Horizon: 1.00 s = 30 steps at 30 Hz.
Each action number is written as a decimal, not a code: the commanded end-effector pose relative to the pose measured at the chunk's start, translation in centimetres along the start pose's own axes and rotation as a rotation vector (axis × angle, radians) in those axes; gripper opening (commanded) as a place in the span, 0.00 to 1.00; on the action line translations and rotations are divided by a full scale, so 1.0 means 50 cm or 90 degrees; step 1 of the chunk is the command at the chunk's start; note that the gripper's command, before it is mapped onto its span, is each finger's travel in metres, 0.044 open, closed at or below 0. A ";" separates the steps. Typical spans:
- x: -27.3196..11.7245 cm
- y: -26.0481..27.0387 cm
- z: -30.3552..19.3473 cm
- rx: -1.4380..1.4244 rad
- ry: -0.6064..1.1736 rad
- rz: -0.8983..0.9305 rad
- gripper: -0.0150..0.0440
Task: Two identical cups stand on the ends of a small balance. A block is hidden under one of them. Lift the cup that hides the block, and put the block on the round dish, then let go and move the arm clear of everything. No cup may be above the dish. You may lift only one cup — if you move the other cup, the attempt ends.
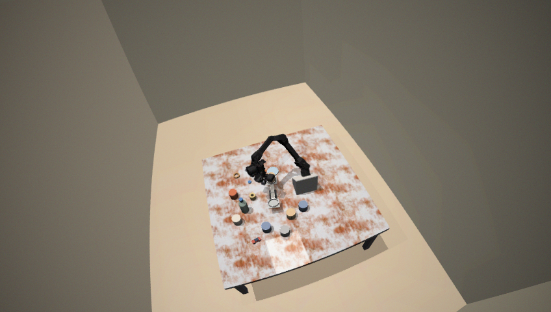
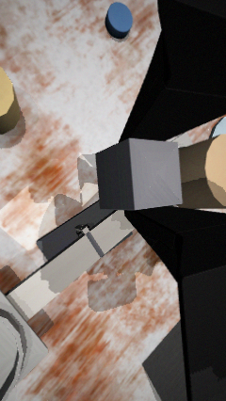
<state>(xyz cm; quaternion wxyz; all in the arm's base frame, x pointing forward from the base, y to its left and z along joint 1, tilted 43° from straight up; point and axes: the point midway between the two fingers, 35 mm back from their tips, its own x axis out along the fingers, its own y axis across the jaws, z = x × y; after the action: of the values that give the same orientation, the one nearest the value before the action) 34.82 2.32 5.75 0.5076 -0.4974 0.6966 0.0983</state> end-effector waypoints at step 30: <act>0.064 -0.099 -0.342 0.034 0.027 -0.032 0.25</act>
<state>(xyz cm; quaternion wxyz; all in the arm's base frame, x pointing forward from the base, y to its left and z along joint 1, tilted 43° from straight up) 29.59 -11.58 12.55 0.5188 -0.4974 0.6928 0.0578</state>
